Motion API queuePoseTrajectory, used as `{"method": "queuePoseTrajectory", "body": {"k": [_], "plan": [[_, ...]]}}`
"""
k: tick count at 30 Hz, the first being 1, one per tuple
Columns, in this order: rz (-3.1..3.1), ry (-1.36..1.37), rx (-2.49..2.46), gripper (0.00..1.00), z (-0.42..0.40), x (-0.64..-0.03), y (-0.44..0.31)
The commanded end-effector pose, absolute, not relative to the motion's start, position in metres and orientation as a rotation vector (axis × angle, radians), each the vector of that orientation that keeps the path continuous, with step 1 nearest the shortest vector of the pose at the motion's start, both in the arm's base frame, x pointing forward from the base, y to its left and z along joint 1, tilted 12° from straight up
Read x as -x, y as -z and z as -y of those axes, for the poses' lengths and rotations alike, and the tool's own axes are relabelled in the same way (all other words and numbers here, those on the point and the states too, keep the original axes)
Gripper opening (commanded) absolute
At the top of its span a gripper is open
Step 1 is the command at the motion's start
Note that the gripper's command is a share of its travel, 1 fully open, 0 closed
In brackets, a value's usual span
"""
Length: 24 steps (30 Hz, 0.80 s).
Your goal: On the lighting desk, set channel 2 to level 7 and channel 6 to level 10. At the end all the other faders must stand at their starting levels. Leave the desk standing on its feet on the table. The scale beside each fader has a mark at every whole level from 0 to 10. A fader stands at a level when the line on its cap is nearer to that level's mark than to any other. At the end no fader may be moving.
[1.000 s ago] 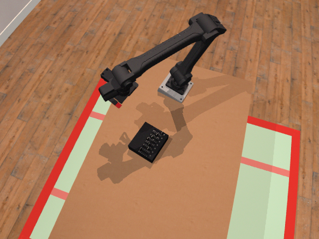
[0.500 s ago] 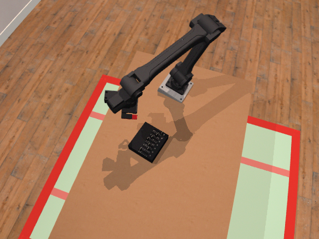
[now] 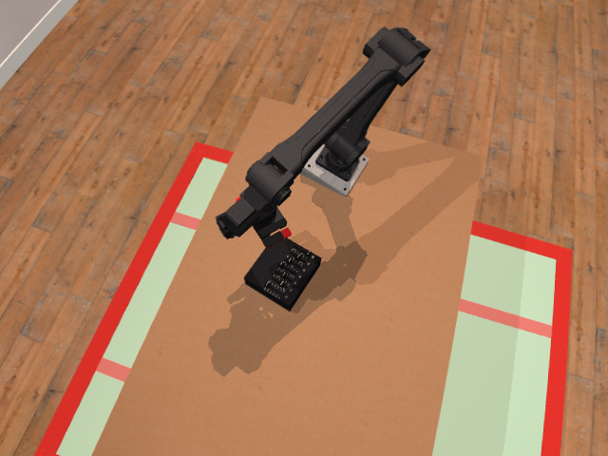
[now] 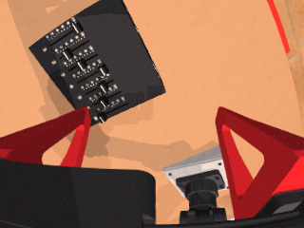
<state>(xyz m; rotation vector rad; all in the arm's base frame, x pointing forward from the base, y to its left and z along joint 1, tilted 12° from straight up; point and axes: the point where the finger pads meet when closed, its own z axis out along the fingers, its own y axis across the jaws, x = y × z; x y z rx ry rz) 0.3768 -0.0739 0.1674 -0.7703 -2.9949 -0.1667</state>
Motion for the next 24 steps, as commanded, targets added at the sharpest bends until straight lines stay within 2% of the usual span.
{"method": "queuePoseTrajectory", "body": {"k": [1, 11, 24], "plan": [[3.124, 0.206, 0.442, 1.00, 0.059, -0.390, -0.180], [3.199, 0.312, -0.182, 1.00, 0.014, -0.401, -0.185], [3.192, 0.326, -0.262, 1.00, 0.011, -0.400, -0.183]]}}
